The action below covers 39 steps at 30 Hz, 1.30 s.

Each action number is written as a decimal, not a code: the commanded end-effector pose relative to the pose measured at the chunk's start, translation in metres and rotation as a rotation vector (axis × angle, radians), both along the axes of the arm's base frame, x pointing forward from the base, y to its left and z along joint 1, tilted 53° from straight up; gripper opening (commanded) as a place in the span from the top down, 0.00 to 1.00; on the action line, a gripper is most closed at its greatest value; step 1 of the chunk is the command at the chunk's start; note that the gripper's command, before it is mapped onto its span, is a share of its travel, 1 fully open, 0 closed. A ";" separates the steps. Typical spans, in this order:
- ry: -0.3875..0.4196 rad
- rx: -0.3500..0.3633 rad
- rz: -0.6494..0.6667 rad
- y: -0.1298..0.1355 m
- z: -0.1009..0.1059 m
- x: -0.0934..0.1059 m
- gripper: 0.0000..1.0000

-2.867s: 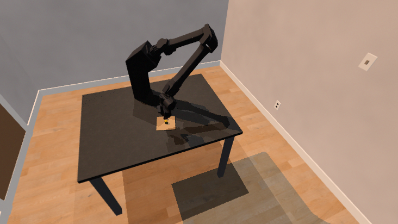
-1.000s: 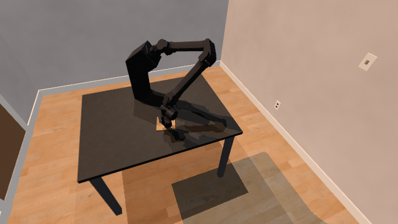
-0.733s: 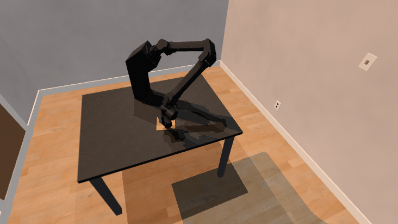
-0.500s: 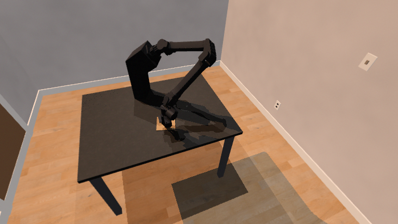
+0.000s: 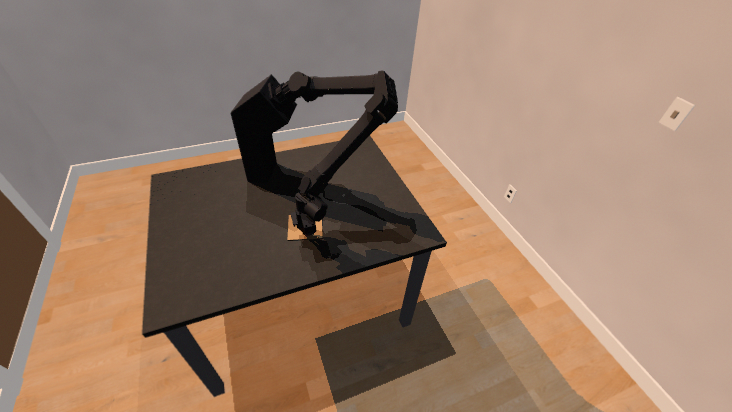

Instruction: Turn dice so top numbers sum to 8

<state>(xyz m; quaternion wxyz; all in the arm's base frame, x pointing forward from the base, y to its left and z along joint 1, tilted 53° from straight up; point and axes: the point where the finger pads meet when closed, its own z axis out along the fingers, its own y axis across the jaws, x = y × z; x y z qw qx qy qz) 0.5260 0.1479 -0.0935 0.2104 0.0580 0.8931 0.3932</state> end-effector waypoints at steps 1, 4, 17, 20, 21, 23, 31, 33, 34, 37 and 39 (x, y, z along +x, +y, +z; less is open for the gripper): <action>-0.004 0.001 0.013 0.010 0.002 -0.001 0.85; -0.004 0.001 0.013 0.010 0.002 -0.001 0.85; -0.004 0.001 0.013 0.010 0.002 -0.001 0.85; -0.004 0.001 0.014 0.010 0.002 -0.001 0.85; -0.005 0.001 0.014 0.010 0.002 0.000 0.85; -0.008 0.000 0.015 0.010 0.004 0.000 0.85; -0.020 -0.004 0.020 0.012 0.010 0.002 0.85; -0.013 -0.006 0.022 0.012 0.007 0.000 0.85; -0.010 -0.006 0.023 0.012 0.005 0.000 0.85; -0.014 -0.006 0.024 0.012 0.006 0.000 0.85; -0.016 -0.006 0.024 0.012 0.007 0.001 0.85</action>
